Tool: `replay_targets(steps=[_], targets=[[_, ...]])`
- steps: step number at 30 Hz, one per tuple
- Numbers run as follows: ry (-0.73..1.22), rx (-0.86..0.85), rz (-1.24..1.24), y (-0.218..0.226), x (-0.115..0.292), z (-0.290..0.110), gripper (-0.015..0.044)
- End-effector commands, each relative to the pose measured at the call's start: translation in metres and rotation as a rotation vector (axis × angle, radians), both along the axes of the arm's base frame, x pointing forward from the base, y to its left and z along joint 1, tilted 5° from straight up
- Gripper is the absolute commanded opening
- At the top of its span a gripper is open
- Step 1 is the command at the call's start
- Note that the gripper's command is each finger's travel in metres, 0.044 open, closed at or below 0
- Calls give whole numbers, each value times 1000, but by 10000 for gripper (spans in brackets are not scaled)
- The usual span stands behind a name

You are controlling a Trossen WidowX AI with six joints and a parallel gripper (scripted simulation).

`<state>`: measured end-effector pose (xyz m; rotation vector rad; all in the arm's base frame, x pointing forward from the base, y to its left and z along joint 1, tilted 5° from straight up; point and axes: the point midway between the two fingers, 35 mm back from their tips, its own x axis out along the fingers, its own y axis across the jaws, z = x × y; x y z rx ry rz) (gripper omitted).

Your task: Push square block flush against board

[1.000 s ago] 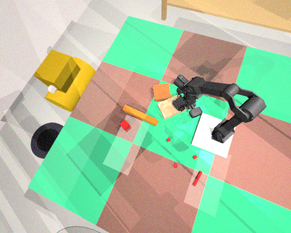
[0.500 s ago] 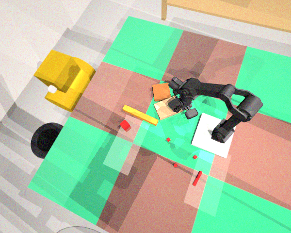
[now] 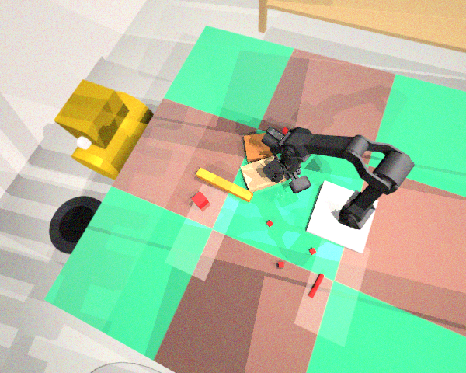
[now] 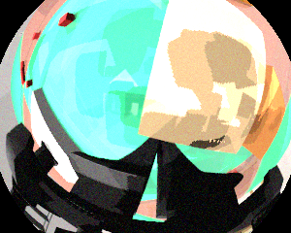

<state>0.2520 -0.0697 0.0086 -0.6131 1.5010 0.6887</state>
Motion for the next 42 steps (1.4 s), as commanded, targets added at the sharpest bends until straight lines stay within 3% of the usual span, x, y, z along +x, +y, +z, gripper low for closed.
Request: replay_targets(steps=[1, 13, 42], targets=[[-6, 9, 5, 7, 8, -1, 0], [-7, 10, 5, 15, 17, -1, 0], [-4, 7, 5, -19, -14, -2, 0]])
